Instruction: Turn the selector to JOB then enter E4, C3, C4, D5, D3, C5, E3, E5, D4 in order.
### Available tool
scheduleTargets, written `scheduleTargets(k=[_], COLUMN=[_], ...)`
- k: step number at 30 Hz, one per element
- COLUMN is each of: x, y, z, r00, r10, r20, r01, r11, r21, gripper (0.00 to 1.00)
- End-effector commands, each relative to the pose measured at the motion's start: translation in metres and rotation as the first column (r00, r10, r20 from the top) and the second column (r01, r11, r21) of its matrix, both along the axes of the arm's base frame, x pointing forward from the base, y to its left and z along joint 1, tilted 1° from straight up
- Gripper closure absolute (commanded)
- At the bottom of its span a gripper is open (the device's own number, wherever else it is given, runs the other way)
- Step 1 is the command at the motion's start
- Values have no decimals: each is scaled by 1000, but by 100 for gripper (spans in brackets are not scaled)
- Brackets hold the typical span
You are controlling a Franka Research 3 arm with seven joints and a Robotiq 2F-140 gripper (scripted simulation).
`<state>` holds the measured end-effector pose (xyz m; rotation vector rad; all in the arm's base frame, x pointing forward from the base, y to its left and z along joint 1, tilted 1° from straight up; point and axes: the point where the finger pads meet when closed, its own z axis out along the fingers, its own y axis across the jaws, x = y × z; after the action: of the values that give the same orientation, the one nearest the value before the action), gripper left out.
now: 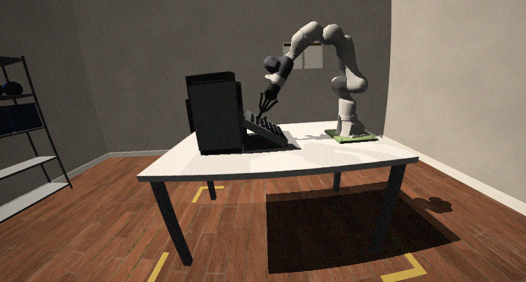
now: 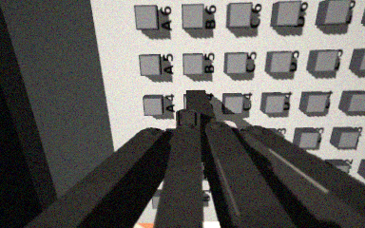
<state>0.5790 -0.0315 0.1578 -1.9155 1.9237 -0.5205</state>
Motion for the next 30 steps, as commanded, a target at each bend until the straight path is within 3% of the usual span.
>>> scheduleTargets(k=[1, 30], x=[2, 0], y=[0, 0], z=[0, 4], r00=[1000, 1000], r10=[2, 2], r20=[5, 5], r01=[-2, -2], r11=[1000, 1000], r21=[-4, -4], gripper=[90, 90])
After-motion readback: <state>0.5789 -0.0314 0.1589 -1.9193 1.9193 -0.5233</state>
